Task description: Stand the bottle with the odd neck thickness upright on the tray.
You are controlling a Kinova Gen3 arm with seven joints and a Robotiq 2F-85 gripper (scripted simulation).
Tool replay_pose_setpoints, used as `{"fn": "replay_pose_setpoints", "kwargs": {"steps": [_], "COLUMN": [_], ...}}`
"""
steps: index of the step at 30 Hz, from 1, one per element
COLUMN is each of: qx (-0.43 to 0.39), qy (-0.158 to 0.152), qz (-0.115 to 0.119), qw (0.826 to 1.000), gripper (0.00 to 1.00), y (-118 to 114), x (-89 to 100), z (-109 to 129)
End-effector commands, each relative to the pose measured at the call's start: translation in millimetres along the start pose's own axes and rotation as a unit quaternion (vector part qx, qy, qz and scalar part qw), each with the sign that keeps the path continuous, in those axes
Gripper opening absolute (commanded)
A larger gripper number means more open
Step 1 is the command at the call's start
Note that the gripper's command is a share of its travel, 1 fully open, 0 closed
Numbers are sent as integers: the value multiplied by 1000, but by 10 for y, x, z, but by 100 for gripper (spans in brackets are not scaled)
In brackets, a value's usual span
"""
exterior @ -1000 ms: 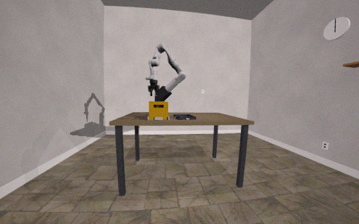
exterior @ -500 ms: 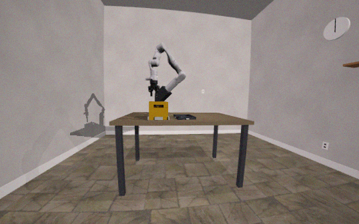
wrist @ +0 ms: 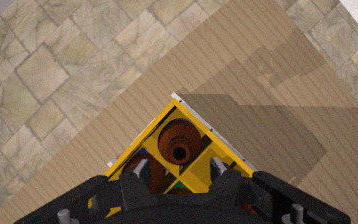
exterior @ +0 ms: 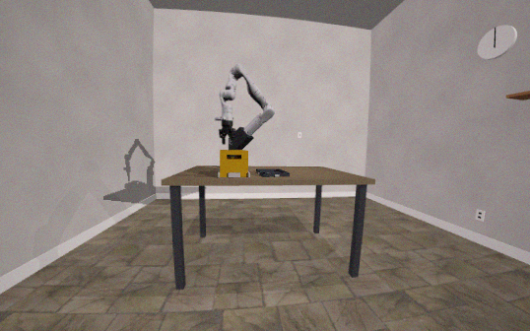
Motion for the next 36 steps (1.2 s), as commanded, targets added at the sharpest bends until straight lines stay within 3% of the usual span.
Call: {"fn": "replay_pose_setpoints", "kwargs": {"steps": [1, 19, 36], "qx": [1, 1, 0], "qy": [1, 2, 2], "qz": [-1, -1, -1], "qw": [1000, 1000, 1000], "gripper": [64, 64, 64], "y": [3, 6, 7], "x": [-69, -244, -276], "z": [6, 17, 20]}}
Point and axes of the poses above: the point where the finger pads meet when closed, its own x axis back along the fingers, its own y axis across the jaws, z = x × y, the point moved 7 cm from there along x, back along the fingers, and after that the axes turned 10 degrees about x, right-handed, at the moved point
